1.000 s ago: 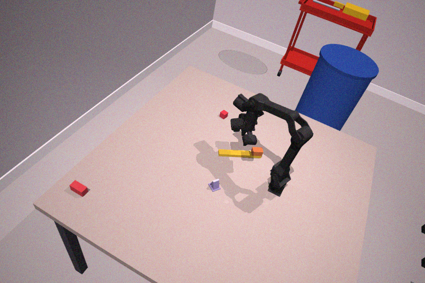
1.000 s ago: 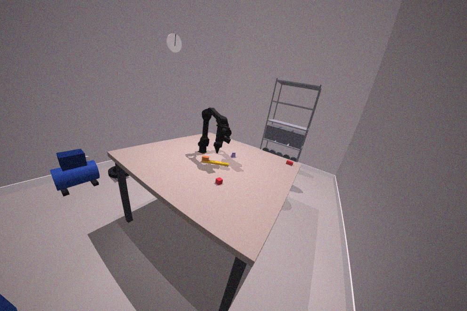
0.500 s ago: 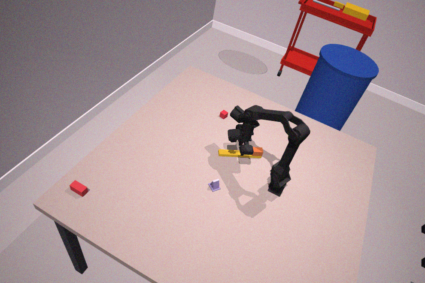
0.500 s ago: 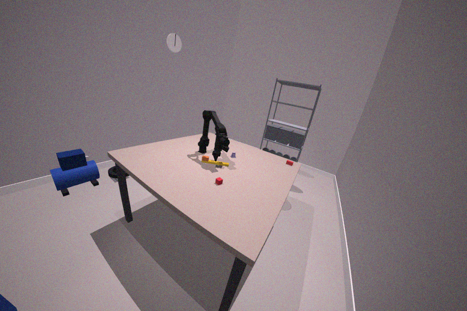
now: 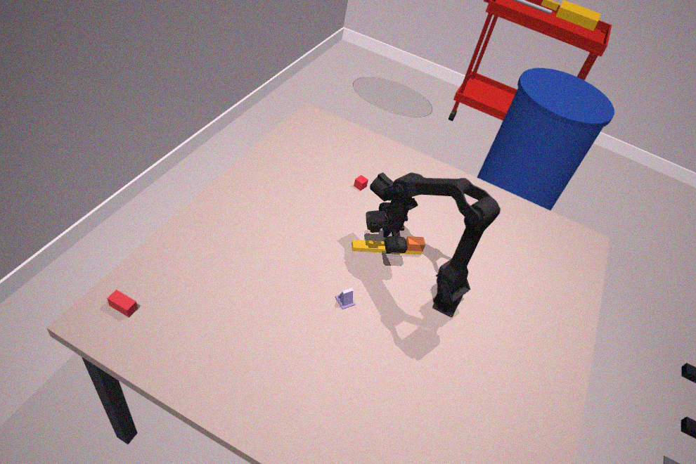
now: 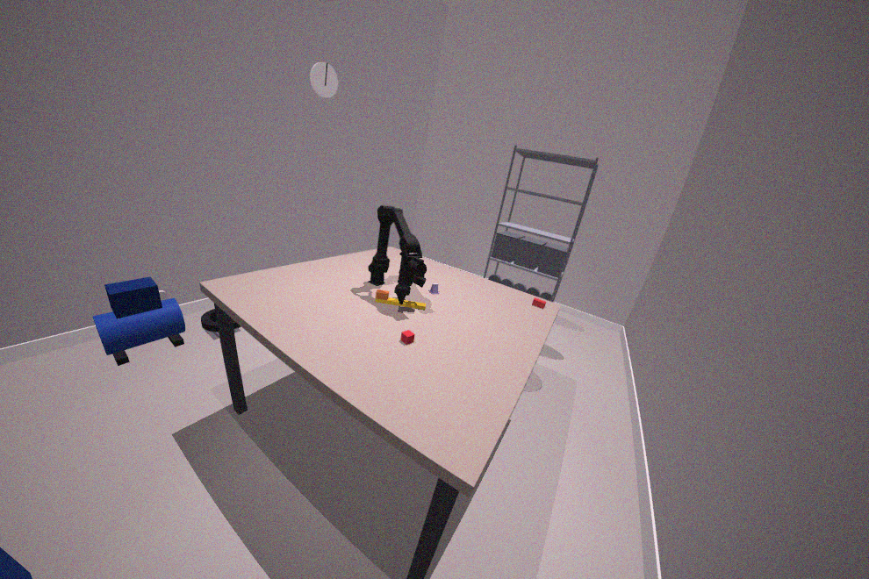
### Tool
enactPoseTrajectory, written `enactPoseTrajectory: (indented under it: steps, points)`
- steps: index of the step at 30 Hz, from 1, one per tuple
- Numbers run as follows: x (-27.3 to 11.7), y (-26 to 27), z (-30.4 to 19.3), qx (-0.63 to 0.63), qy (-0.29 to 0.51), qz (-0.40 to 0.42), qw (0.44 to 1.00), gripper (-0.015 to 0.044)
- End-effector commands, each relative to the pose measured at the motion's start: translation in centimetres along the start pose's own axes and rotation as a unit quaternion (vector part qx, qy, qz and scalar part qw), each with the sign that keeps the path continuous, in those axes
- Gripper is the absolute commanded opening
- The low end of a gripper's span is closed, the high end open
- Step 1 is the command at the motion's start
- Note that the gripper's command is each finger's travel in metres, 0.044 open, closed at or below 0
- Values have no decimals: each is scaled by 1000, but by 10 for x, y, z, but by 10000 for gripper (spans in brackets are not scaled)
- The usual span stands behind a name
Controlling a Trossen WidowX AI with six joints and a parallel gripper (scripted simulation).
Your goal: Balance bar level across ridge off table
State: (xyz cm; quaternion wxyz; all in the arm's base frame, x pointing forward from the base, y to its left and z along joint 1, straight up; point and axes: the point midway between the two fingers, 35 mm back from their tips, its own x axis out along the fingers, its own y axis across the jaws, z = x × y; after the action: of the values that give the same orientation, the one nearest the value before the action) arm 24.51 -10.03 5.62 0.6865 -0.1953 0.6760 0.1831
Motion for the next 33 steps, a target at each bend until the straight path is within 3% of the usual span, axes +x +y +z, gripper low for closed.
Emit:
enactPoseTrajectory:
  steps: [1,17,23,31,33]
  points:
    - [7,1,0,-2,-1,2,1000,315]
    - [11,1,0,-2,-1,2,1000,315]
    - [11,1,-1,0,1,1,1000,158]
    - [11,1,-1,0,1,1,1000,104]
    - [9,1,0,0,1,1,1000,52]
